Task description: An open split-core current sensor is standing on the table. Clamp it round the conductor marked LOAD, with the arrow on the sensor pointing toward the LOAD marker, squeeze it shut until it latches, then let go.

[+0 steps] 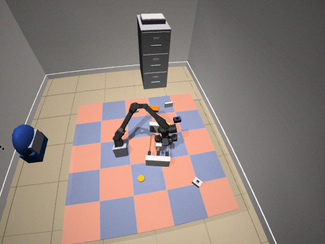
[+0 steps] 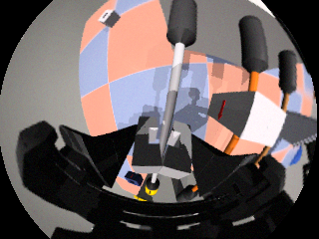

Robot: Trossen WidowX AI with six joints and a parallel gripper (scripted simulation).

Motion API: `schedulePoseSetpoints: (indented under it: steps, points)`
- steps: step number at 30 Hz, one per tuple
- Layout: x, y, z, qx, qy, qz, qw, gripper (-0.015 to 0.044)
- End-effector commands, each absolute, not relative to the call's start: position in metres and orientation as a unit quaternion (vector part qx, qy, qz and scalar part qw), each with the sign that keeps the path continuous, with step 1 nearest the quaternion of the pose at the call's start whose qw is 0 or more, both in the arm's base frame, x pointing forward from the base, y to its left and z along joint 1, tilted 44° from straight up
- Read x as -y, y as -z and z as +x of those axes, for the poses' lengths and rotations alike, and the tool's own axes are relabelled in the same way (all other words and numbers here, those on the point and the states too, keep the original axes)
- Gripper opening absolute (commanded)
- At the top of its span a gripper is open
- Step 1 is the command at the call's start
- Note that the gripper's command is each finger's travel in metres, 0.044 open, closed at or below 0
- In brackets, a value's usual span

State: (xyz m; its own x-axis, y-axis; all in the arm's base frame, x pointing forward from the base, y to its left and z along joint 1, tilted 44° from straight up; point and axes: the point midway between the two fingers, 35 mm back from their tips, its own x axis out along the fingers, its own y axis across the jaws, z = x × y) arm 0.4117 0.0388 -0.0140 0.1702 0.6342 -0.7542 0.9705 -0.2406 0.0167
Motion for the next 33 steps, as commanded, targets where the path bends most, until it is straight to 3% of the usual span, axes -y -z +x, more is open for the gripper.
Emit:
schedulePoseSetpoints:
  steps: [1, 27, 33]
  points:
    - [-0.0391, 0.0128, 0.4126, -0.558, 0.319, 0.72, 0.261, 0.0]
    - [-0.0391, 0.0128, 0.4126, -0.558, 0.319, 0.72, 0.261, 0.0]
    - [-0.0388, 0.014, 0.4117, -0.558, 0.322, 0.719, 0.261, 0.0157]
